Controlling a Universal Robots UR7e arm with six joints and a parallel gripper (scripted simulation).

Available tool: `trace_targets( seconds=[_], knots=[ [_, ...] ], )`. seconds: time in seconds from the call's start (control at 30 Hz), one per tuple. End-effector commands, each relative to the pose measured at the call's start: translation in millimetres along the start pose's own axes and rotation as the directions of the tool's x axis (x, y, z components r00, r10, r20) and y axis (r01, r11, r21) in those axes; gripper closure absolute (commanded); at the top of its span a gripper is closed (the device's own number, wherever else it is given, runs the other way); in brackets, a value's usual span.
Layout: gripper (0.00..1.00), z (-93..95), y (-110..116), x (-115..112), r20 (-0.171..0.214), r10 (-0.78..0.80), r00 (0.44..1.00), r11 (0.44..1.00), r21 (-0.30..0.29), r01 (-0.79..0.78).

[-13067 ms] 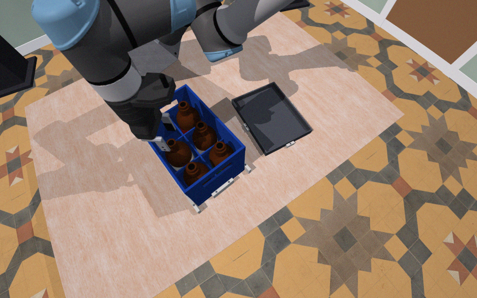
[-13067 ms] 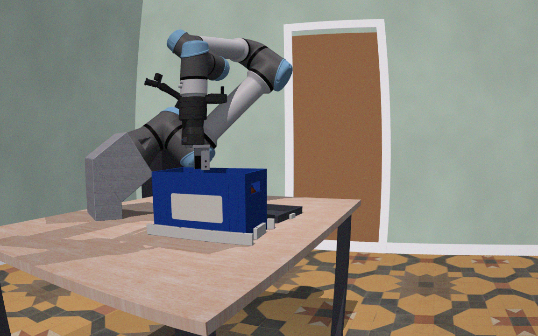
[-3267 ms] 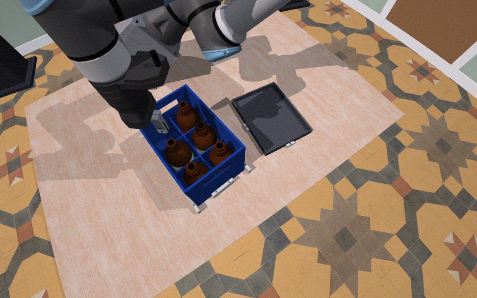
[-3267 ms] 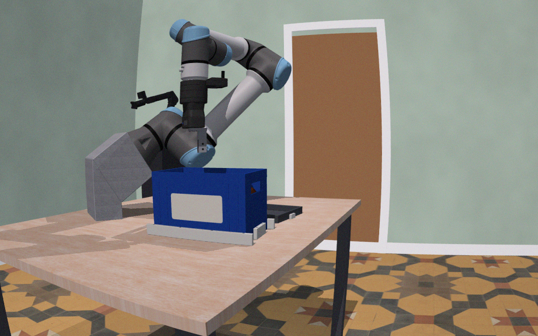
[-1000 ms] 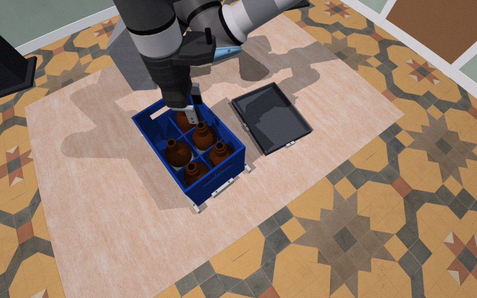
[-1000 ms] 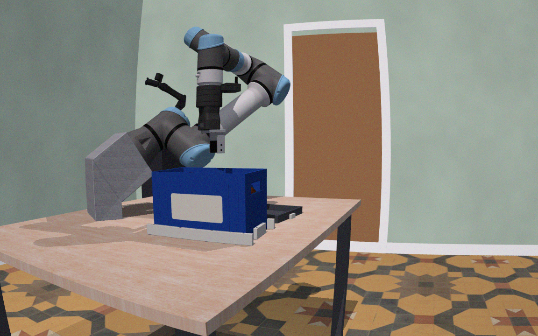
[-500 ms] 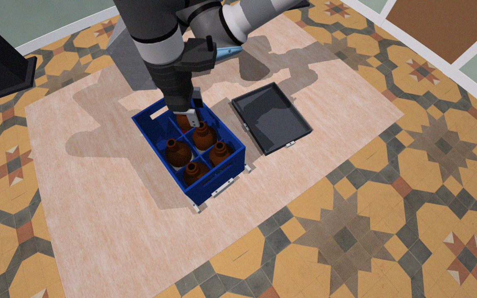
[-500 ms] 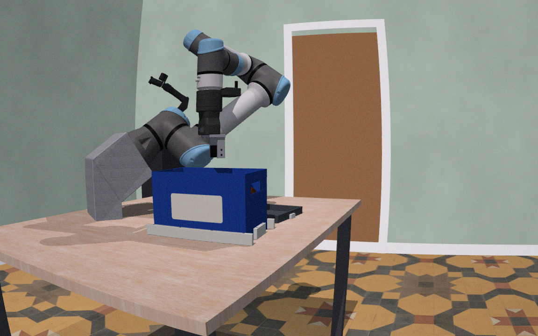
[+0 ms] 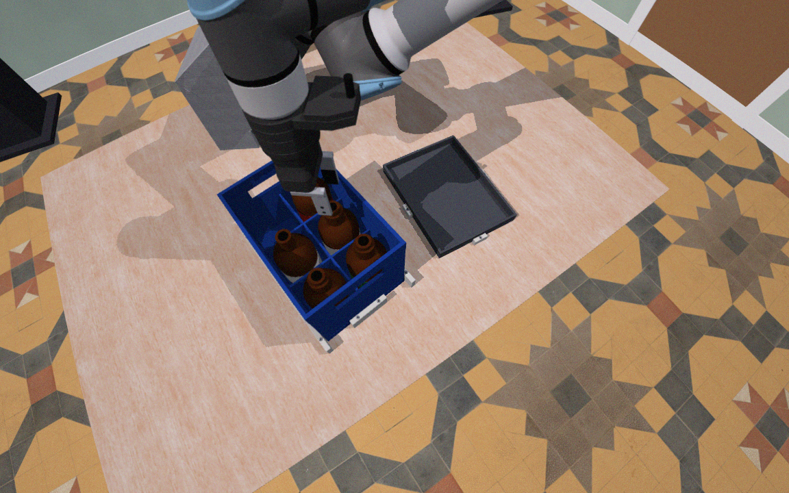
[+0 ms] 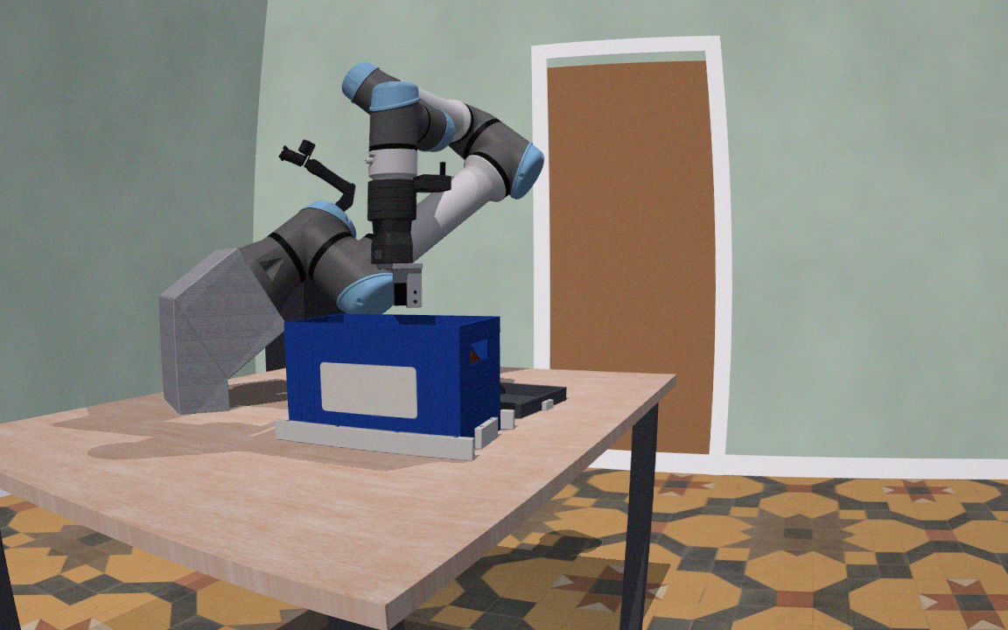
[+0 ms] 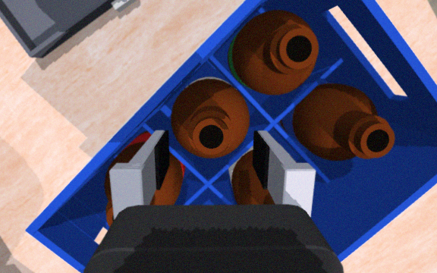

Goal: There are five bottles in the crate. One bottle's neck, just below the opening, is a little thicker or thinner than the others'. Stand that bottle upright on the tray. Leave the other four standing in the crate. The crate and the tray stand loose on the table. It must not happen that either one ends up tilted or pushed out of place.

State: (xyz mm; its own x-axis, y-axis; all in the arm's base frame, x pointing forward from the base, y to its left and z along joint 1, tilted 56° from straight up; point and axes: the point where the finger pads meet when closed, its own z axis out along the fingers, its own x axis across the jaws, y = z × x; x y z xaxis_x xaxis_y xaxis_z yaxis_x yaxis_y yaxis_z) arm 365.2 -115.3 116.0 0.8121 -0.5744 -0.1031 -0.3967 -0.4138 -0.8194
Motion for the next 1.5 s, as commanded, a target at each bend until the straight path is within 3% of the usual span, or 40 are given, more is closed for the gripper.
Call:
trace_targets(
  seconds=[0.0,1.47],
  knots=[
    [0.0,4.1,0.1,0.4,-0.001,0.0,1.0,1.0,0.0,0.0],
    [0.0,9.8,0.0,0.3,-0.001,0.0,1.0,1.0,0.0,0.0]
  ],
)
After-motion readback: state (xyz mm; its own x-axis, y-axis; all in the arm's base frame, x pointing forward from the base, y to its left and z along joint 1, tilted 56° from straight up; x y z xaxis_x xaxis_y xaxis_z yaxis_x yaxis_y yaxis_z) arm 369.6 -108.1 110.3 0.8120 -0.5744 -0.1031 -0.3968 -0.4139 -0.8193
